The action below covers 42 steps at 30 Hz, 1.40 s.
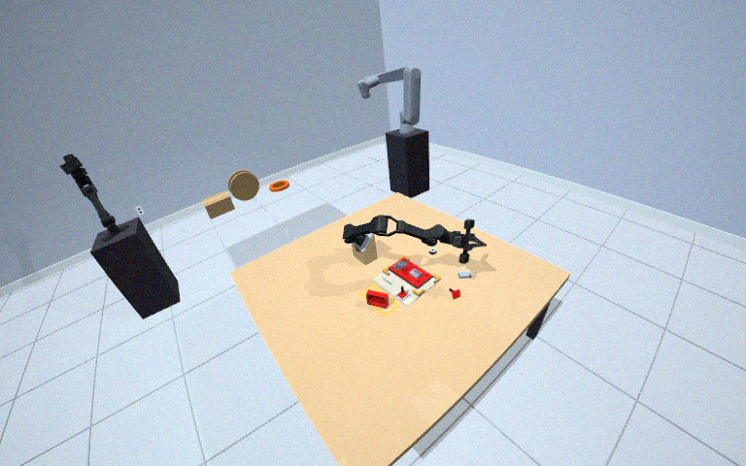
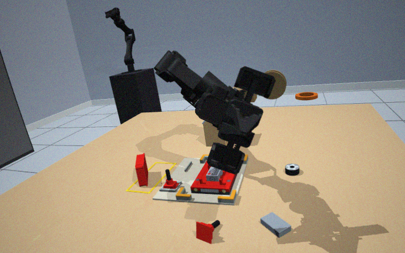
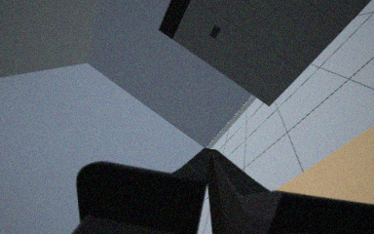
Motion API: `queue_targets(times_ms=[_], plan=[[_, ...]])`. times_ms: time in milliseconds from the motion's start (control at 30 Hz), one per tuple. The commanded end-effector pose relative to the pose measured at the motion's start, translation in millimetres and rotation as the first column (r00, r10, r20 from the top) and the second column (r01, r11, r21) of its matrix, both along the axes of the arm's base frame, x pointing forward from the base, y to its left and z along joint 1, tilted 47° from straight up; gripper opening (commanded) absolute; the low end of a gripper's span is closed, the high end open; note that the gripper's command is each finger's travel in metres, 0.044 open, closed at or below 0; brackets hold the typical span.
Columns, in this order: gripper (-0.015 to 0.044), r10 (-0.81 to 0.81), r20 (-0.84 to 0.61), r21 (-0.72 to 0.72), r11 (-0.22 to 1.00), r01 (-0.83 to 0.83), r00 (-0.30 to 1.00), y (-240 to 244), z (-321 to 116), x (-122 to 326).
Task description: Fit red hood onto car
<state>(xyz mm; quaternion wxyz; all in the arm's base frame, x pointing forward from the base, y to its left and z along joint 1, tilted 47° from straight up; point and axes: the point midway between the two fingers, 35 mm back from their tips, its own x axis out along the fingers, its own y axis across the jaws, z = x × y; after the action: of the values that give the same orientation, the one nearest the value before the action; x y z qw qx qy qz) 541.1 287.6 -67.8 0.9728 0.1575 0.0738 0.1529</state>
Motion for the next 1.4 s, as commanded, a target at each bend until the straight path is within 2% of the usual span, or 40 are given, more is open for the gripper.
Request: queue_targets(times_ms=[0, 167, 333, 500, 667, 1033, 1367], plan=[[0.0, -0.005, -0.008, 0.006, 1.0, 0.005, 1.0, -1, 0, 1], [0.0, -0.131, -0.221, 0.139, 0.977, 0.164, 0.966, -32, 4, 12], [0.0, -0.272, -0.437, 0.238, 0.884, 0.402, 0.858, -74, 10, 12], [0.0, -0.393, -0.605, 0.273, 0.715, 0.644, 0.692, -120, 20, -2], [0.0, -0.485, -0.722, 0.257, 0.476, 0.841, 0.495, -167, 35, -28], [0.0, -0.564, -0.802, 0.2, 0.057, 0.978, 0.197, -235, 65, -86], [0.0, -0.593, -0.803, 0.185, -0.341, 0.922, -0.058, -295, 105, -159]])
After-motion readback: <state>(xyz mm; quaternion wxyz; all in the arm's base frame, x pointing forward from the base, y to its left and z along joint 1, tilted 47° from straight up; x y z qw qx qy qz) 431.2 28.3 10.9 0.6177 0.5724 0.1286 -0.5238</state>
